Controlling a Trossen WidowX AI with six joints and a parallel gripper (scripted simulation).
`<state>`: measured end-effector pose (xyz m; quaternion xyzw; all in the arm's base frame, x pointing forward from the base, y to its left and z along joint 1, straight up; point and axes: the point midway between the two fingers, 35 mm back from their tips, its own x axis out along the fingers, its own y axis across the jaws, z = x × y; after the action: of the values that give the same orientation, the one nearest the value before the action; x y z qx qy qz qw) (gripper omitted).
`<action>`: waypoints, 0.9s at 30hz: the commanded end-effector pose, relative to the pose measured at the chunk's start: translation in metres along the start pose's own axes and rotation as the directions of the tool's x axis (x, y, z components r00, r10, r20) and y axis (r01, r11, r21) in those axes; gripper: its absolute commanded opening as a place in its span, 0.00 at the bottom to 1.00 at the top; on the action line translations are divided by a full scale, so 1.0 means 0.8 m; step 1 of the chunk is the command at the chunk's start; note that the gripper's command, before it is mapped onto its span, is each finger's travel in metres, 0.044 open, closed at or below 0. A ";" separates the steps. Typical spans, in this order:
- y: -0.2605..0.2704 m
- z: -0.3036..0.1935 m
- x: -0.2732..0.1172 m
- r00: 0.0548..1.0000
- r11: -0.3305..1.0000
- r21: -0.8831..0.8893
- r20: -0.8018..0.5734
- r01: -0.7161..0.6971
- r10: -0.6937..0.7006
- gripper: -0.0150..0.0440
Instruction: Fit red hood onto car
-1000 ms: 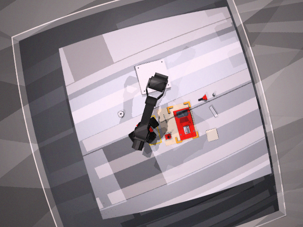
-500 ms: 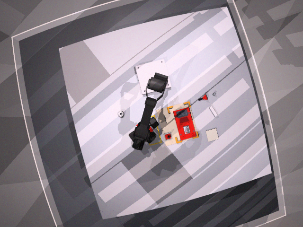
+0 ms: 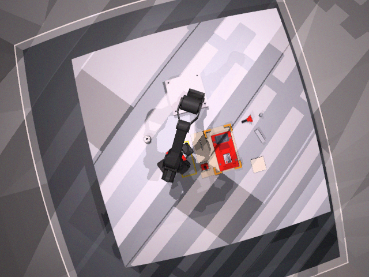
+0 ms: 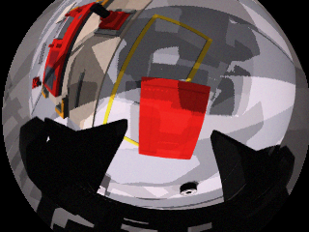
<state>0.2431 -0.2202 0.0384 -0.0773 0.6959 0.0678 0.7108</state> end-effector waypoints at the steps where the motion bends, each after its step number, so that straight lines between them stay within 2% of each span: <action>1: 0.000 -0.001 0.004 1.000 1.000 -0.003 -0.004 0.004 -0.004 1.00; 27: 0.000 -0.001 0.020 1.000 1.000 -0.003 -0.005 0.004 -0.004 1.00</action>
<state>0.2426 -0.2198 0.0238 -0.0769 0.6962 0.0682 0.7104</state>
